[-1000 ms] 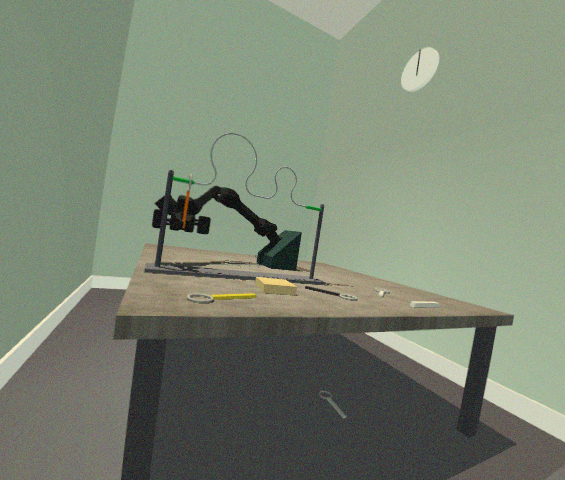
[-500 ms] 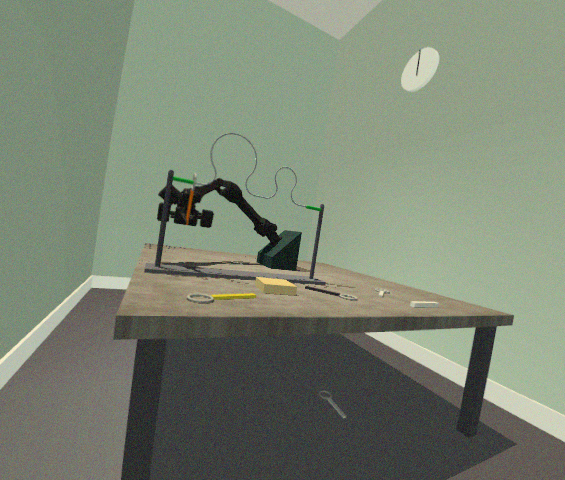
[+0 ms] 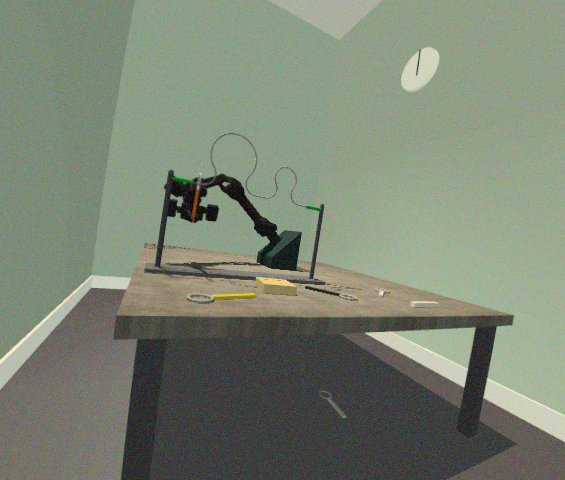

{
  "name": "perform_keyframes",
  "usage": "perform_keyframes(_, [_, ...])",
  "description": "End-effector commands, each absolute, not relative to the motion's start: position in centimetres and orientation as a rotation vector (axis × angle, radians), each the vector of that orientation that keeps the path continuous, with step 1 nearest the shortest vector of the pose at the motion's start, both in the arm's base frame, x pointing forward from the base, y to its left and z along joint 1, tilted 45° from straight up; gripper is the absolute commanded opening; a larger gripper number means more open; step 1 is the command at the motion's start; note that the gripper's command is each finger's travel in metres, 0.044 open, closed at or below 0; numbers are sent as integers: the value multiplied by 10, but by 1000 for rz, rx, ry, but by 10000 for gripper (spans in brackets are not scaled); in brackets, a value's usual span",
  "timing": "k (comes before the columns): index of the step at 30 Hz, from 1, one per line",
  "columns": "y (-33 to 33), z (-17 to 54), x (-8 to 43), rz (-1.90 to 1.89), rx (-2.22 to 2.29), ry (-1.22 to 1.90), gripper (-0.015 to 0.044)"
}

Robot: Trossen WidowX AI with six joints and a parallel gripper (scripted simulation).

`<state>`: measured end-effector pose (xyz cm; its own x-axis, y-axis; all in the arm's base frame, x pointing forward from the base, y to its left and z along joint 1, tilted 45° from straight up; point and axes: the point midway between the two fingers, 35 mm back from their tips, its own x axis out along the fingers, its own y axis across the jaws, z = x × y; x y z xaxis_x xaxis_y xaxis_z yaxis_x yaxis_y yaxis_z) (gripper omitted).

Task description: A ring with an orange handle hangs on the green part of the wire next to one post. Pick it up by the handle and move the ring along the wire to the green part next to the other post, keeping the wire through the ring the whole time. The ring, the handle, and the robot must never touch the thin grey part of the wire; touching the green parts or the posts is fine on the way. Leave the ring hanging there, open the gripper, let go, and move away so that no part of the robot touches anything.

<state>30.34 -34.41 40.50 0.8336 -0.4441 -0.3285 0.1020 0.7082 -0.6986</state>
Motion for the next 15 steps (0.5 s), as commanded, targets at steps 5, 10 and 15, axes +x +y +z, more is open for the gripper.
perform_keyframes(5, [-334,389,304,-298,-641,521,-150])
perform_keyframes(10, [-324,380,306,-278,-568,520,-150])
perform_keyframes(15, [-312,371,308,-253,-477,518,-150])
